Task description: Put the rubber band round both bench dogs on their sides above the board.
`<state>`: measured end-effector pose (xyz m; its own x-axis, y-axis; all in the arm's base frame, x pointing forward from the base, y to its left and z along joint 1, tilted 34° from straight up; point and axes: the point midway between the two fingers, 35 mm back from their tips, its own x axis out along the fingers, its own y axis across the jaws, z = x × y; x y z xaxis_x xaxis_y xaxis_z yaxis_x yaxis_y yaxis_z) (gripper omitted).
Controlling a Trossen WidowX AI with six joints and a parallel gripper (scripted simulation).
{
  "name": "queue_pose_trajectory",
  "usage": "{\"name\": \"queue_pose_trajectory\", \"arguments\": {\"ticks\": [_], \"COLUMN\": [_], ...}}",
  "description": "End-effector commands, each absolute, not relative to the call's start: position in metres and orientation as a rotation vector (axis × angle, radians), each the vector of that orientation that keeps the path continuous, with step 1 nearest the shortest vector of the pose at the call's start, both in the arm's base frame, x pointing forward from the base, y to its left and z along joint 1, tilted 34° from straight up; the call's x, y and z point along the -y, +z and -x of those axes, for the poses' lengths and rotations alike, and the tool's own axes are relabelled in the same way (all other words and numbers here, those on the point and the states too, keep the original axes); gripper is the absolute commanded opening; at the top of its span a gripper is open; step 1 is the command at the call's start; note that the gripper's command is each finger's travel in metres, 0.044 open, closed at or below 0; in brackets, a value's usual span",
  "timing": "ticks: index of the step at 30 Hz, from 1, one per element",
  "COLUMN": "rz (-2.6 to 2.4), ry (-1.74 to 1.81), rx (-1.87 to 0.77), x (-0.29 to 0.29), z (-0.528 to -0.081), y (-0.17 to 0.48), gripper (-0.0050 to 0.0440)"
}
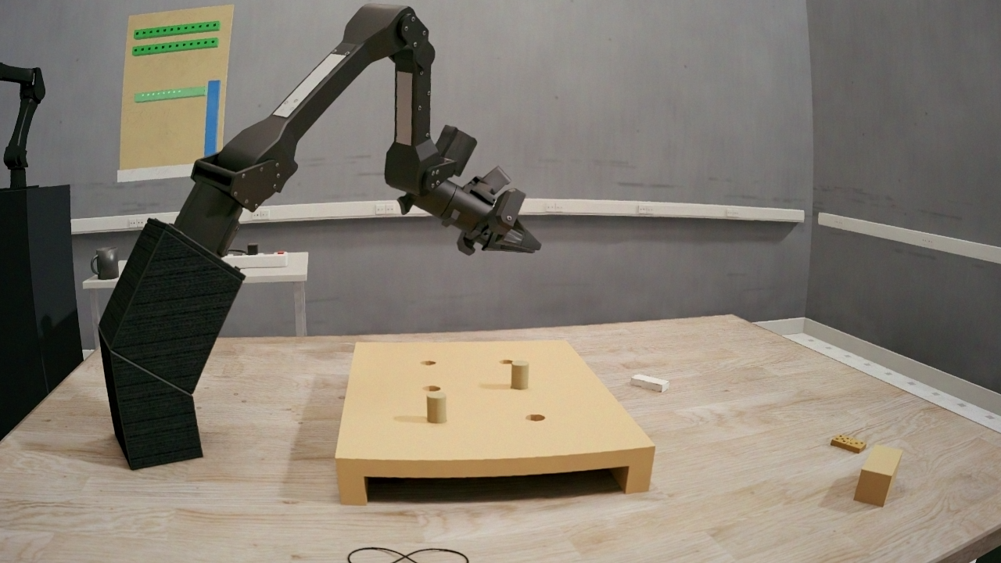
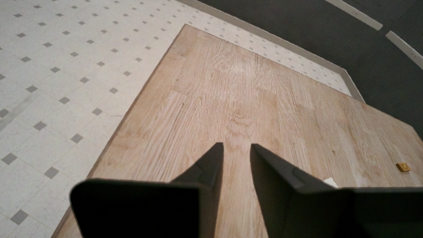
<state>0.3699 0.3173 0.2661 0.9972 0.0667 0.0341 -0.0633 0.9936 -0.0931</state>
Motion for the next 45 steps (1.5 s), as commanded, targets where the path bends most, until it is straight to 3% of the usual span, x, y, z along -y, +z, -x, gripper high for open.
{"name": "queue_pose_trajectory", "arguments": {"ticks": [1,12,24,33,45], "rz": [0.082,0.024,-0.174,-0.342,-0.635], "ry": [0.046,-0.026,-0.2,-0.321,-0.508], "rx": [0.015,-0.079,-0.296,-0.412,-0.542], "x": [-0.301,-0.235,-0.084,0.003,0.113], "z": [-0.388,-0.445,-0.502,-0.503,-0.473], "y": [0.259,0.232,0.17,0.134,0.089], "gripper": [0.008,0.008,0.008,0.008,0.008]}}
